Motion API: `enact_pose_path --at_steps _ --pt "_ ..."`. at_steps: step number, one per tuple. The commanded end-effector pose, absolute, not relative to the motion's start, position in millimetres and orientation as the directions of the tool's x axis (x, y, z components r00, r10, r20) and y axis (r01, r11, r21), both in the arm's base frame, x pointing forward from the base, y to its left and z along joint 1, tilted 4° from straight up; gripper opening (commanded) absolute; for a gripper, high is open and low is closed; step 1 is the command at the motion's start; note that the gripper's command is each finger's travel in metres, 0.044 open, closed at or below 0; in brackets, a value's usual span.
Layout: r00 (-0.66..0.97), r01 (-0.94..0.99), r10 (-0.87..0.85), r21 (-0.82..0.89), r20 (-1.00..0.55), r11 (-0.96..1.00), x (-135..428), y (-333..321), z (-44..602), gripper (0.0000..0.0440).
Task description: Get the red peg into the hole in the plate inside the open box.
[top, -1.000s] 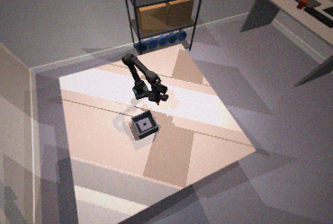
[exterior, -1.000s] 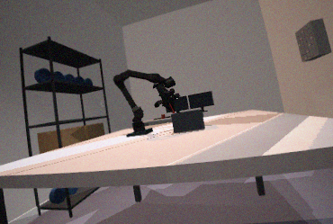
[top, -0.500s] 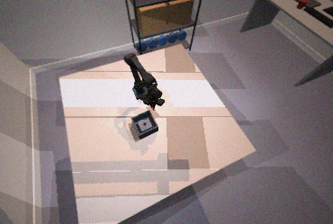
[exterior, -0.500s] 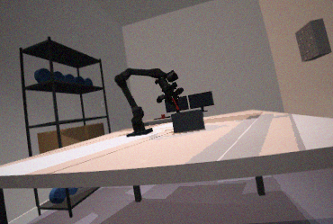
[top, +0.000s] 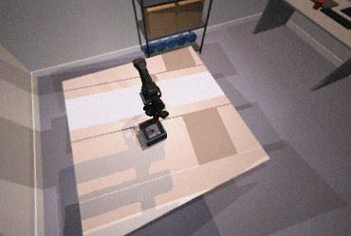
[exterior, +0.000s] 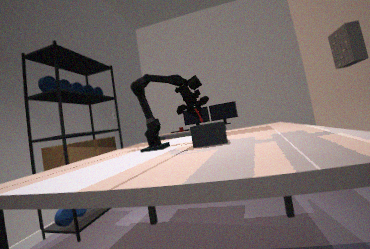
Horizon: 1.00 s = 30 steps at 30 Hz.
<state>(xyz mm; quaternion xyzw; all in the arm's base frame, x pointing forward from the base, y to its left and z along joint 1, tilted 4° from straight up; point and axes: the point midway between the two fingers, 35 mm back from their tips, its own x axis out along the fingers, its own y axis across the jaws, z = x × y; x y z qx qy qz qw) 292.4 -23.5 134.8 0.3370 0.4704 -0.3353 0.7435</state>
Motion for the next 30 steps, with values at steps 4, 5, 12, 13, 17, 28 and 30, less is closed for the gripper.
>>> enact_pose_path --at_steps 4,5,12,13,17,28,30 --pt "0.326 0.837 -0.2 0.184 -0.924 0.516 305.7 -45.2 127.5 0.0002" --pt "0.324 0.839 -0.2 0.184 -0.925 0.512 307.3 -47.8 126.3 0.0003" --pt "0.305 0.854 -0.193 0.179 -0.932 0.488 317.0 -62.8 115.9 0.0009" --pt "0.302 0.856 -0.191 0.177 -0.934 0.486 318.1 -64.4 114.1 0.001" --pt "0.283 0.862 -0.18 0.168 -0.942 0.479 321.9 -69.3 104.7 0.0011" --pt "0.217 0.861 -0.165 0.109 -0.962 0.497 328.7 -77.6 73.4 0.0109" --pt "0.204 0.857 -0.165 0.094 -0.965 0.507 329.3 -79.2 70.6 0.015"
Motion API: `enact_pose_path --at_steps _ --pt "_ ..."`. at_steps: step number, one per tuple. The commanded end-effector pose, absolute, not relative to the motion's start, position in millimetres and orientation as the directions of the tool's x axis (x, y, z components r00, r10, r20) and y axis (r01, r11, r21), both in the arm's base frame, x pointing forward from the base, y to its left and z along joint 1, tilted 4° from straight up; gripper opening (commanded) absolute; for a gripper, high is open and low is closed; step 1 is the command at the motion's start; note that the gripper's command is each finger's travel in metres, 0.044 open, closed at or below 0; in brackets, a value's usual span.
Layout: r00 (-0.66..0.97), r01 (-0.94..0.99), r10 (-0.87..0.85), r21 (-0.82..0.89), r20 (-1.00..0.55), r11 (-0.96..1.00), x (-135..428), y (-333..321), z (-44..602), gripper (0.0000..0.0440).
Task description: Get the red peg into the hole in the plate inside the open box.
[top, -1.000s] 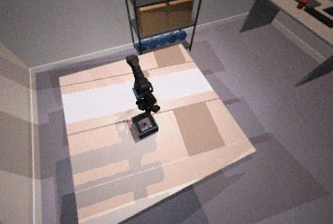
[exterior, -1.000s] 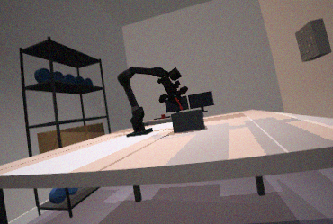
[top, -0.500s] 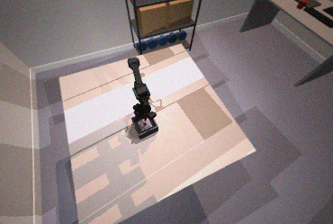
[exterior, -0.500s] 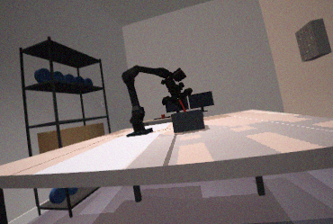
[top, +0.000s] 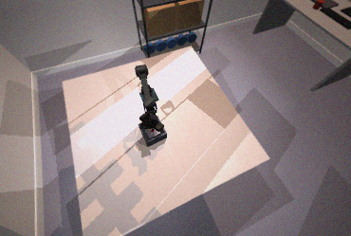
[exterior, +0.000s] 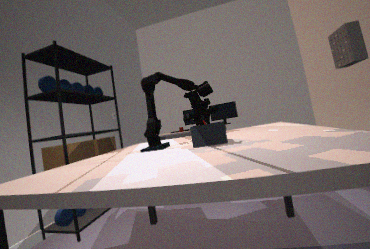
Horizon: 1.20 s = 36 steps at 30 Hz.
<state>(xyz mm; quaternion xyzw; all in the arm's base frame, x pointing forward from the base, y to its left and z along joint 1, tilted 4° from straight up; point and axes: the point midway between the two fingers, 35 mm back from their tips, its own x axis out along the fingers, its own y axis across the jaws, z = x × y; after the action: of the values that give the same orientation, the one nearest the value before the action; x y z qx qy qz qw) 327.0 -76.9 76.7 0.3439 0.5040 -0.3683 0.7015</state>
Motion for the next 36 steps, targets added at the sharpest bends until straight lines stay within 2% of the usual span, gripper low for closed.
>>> enact_pose_path --at_steps 1,7,10,13,20,21,36 --pt "0.194 0.854 -0.166 0.083 -0.967 0.514 328.9 -80.2 68.9 0.0159" --pt "0.182 0.847 -0.174 0.065 -0.968 0.528 339.2 -85.6 70.5 0.0168" --pt "0.189 0.84 -0.177 0.066 -0.966 0.539 347.7 -89.1 72.5 0.0194" --pt "0.196 0.833 -0.18 0.067 -0.964 0.549 356.0 -93.3 73.6 0.0252" --pt "0.209 0.826 -0.2 0.063 -0.957 0.56 372.4 -107.0 78.9 0.0427" --pt "0.219 0.824 -0.204 0.069 -0.954 0.562 376.2 -109.0 80.7 0.044" --pt "0.316 0.829 -0.287 0.116 -0.904 0.547 406.4 -141.8 111.0 0.044"
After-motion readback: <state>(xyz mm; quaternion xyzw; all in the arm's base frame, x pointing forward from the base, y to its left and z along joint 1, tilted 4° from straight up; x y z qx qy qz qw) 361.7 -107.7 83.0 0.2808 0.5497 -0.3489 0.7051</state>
